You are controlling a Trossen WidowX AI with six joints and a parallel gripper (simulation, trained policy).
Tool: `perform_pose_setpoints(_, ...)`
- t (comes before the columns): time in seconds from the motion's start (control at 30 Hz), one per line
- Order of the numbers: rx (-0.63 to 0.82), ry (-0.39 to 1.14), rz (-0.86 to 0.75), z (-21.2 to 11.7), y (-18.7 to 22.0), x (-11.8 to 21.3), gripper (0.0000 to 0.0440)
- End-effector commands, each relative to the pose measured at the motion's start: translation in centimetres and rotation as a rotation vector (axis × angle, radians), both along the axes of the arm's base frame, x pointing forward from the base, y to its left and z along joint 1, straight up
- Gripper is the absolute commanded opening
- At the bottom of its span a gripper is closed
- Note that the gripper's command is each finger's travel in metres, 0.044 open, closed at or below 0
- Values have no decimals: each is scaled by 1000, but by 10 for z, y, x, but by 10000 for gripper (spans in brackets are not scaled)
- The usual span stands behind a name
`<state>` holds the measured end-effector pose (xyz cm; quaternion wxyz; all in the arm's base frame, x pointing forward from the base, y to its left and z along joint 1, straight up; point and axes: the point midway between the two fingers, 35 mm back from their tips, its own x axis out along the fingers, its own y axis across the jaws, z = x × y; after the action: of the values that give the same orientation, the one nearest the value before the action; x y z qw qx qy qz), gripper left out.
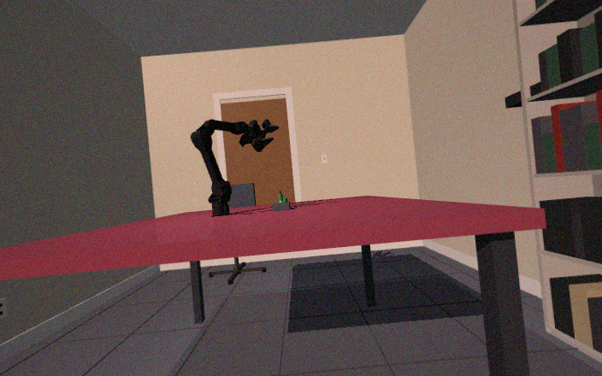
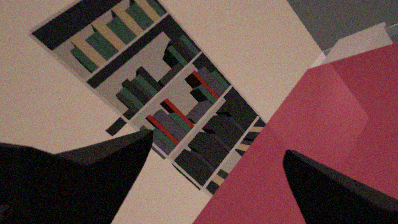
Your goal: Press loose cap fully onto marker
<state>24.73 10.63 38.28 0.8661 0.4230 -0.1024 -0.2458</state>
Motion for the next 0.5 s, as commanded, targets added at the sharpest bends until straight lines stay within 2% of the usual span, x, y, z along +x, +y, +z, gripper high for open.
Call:
perform_pose_setpoints(0.0, -2, 5, 2, -1, 1, 1, 375)
perform_pose_setpoints(0.2, -18, 52, 18, -11, 4, 6, 233)
perform_pose_setpoints(0.47, -23, 125, 51, -27, 12, 13, 245)
